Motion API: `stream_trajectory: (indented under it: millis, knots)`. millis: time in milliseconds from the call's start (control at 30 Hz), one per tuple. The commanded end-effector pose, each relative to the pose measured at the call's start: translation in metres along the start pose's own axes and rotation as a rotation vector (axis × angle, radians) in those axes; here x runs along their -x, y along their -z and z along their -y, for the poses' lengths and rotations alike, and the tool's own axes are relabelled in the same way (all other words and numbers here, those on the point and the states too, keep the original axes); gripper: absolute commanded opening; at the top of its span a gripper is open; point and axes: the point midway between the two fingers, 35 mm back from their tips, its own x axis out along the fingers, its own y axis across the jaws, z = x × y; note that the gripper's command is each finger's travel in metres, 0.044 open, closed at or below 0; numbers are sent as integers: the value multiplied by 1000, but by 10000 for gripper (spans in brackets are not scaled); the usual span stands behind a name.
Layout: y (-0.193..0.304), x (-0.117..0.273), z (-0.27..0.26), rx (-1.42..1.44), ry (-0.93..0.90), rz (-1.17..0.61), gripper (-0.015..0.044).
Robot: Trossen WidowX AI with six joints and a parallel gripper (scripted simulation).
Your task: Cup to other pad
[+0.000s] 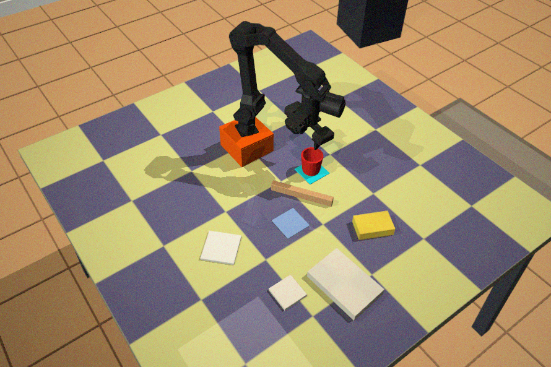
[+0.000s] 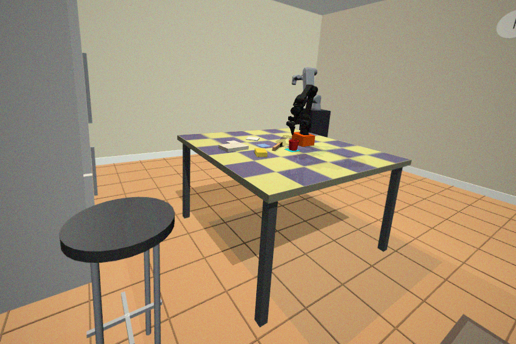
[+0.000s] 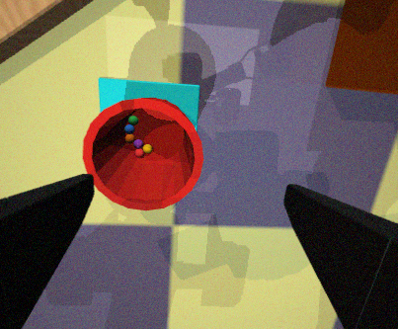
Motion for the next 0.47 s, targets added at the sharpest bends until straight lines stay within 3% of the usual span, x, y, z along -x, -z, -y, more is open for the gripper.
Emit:
stream_trajectory:
  millis: [0,200,433]
  knots:
    - [0,17,-1,4,-11,-8,440]
    - [-1,37,0,5,-13,-9,440]
    - [0,33,0,1,-10,-5,440]
